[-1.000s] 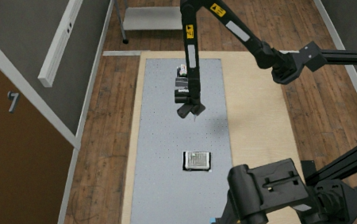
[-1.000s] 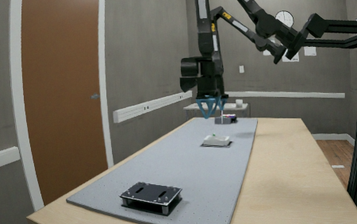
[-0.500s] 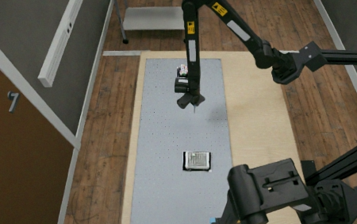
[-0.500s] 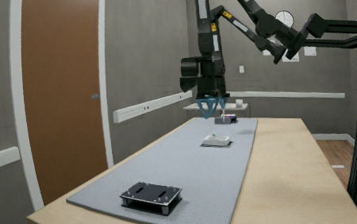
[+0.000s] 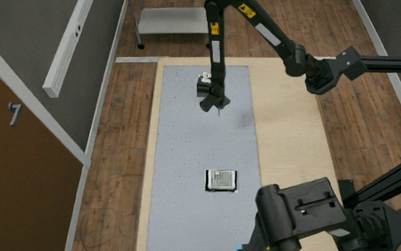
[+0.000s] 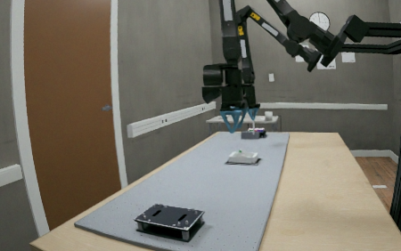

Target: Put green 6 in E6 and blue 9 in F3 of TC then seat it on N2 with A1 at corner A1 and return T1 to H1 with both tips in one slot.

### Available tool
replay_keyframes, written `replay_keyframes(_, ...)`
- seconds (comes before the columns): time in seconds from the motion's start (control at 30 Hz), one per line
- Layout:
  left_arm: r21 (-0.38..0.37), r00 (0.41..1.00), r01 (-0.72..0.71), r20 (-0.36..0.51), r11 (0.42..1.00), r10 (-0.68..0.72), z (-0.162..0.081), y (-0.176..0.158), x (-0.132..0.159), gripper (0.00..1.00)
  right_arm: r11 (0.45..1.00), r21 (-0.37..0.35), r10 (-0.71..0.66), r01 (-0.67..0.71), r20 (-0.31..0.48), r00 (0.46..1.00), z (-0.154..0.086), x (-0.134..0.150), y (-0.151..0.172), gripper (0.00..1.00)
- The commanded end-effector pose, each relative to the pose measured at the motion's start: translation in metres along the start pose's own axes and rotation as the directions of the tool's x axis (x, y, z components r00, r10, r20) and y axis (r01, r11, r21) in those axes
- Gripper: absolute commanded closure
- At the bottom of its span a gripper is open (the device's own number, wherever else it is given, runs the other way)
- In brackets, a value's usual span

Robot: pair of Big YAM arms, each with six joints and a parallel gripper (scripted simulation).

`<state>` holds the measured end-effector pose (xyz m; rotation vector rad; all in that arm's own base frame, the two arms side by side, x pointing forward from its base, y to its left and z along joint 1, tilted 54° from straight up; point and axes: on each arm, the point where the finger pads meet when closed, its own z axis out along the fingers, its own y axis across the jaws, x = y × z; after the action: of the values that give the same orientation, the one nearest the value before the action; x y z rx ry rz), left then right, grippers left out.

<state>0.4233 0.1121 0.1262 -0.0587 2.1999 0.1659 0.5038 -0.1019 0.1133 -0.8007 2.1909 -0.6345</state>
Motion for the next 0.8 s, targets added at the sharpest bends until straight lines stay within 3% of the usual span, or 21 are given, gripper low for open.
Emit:
replay_keyframes(0.0, 0.001, 1.0, -0.004, 0.002, 1.0, 0.004, 0.0, 0.0, 0.0, 0.0, 1.0, 0.02, -0.024, 0.023, 0.016, 1.0, -0.007, -0.002, -0.016, 0.93)
replay_keyframes(0.77, 0.001, 1.0, -0.004, 0.002, 1.0, 0.004, 0.0, 0.0, 0.0, 0.0, 1.0, -0.013, -0.021, 0.021, -0.006, 1.0, 0.006, 0.064, -0.067, 0.93)
